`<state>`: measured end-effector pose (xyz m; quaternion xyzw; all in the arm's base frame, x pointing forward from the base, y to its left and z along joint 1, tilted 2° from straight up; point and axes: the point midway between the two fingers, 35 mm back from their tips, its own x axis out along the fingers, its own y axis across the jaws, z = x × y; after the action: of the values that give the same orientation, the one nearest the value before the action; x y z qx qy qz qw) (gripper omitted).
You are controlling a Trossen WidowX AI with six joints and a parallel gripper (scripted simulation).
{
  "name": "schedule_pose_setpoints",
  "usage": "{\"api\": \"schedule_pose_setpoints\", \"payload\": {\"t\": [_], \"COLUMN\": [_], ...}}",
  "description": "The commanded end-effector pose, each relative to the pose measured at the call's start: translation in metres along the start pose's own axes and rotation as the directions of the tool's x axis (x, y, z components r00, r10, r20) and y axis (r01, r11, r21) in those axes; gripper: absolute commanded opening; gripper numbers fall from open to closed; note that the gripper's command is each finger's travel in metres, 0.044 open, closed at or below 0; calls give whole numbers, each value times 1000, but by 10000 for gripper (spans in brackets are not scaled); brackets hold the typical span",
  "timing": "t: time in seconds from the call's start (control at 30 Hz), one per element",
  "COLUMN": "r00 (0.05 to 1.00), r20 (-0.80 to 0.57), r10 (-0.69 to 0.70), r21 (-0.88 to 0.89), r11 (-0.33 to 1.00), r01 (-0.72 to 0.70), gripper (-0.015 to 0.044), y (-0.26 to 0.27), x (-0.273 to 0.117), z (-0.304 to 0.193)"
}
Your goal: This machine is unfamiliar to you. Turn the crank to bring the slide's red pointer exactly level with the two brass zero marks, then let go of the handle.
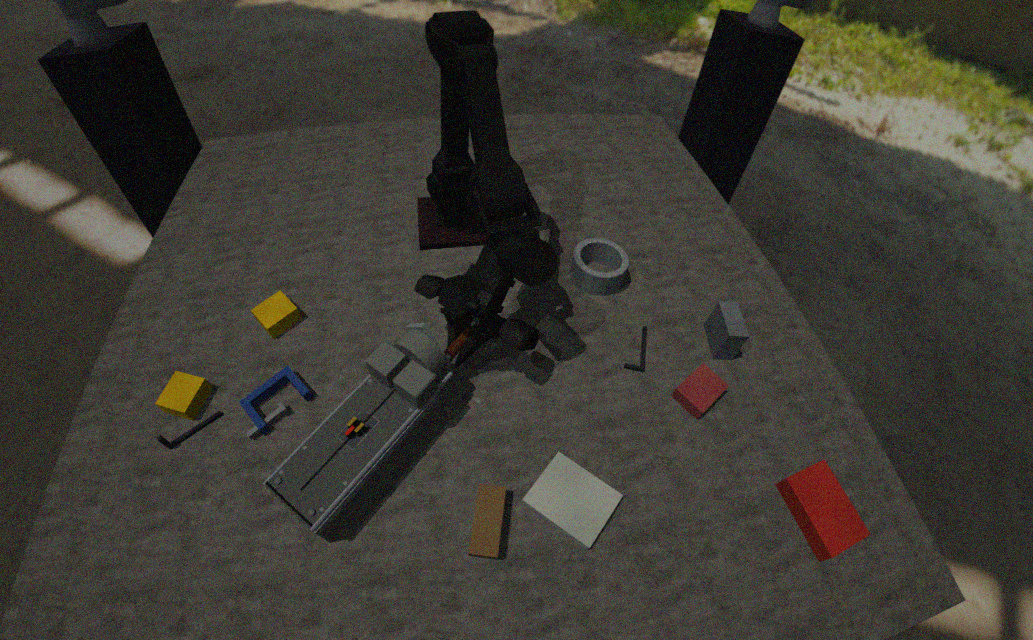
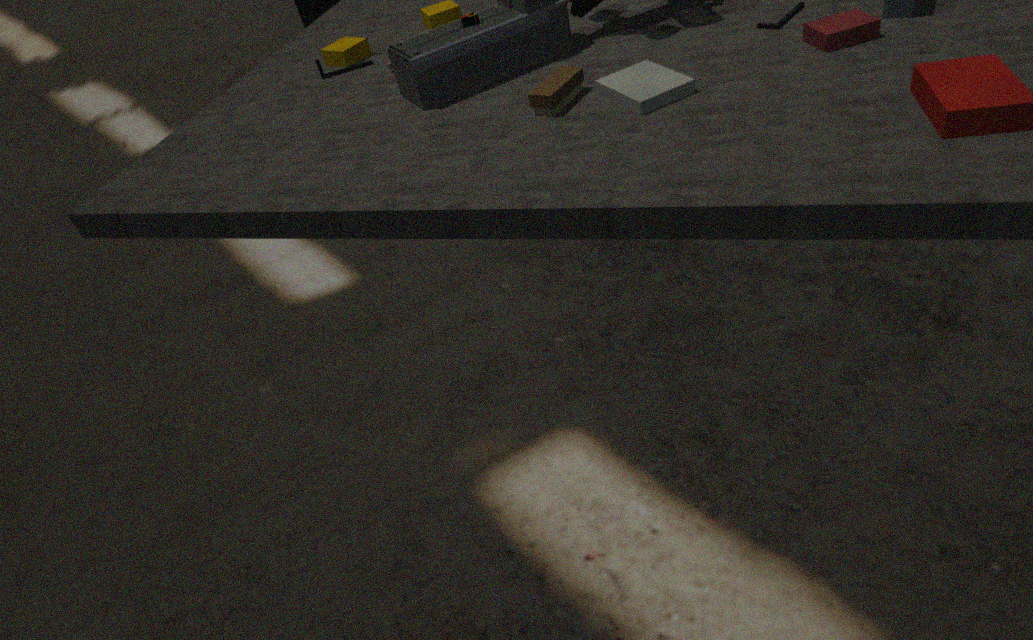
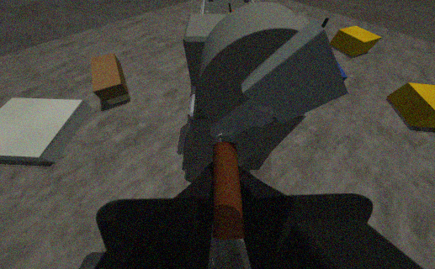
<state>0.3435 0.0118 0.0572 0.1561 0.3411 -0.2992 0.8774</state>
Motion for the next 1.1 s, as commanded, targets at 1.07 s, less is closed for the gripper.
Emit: {"api": "schedule_pose_setpoints", "payload": {"t": [1.07], "r00": [1000], "r20": [-12], "r10": [-19], "r21": [-7], "r11": [1000], "r01": [18], "gripper": [0], "y": [-11], "x": [6], "z": [-5]}}
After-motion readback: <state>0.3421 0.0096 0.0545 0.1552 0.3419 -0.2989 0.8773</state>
